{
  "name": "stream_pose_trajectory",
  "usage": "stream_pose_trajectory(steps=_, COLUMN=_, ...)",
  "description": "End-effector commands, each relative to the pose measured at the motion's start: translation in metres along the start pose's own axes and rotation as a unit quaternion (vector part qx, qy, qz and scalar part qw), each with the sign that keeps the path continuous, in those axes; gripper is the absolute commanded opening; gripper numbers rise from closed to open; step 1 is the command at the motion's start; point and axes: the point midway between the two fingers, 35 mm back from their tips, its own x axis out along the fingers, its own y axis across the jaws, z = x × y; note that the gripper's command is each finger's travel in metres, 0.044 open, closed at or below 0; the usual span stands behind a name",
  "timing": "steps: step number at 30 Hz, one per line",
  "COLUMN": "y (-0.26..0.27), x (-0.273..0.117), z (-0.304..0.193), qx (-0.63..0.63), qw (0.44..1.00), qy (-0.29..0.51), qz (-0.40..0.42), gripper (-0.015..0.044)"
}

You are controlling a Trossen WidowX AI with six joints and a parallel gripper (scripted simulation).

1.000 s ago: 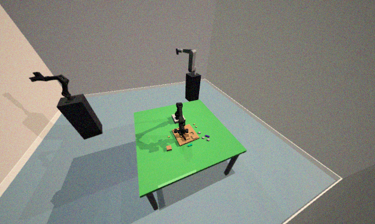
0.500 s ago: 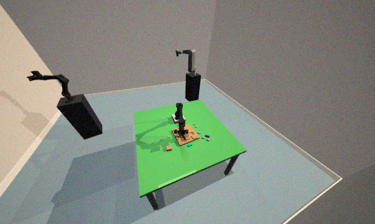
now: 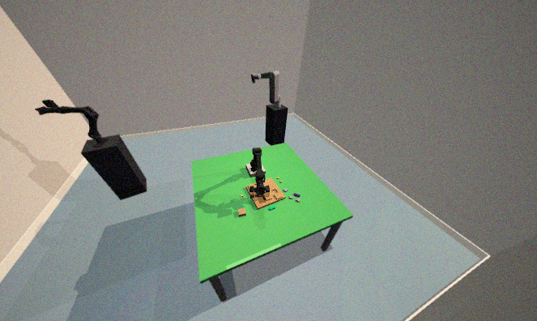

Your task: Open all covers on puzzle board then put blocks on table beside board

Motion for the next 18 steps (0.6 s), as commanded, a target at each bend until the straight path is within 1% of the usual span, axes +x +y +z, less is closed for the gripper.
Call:
stream_pose_trajectory(steps=1, y=0.0004, x=0.0024, z=0.0001, qx=0.002, qw=1.000, qy=0.000, qz=0.001, gripper=0.0144)
stream_pose_trajectory(steps=12, y=0.0004, x=0.0111, z=0.0000, qx=0.002, qw=1.000, qy=0.000, qz=0.001, gripper=0.0144)
stream_pose_trajectory(steps=18, y=0.0001, x=0.0086, z=0.0003, qx=0.000, qw=1.000, qy=-0.001, qz=0.000, gripper=0.0104)
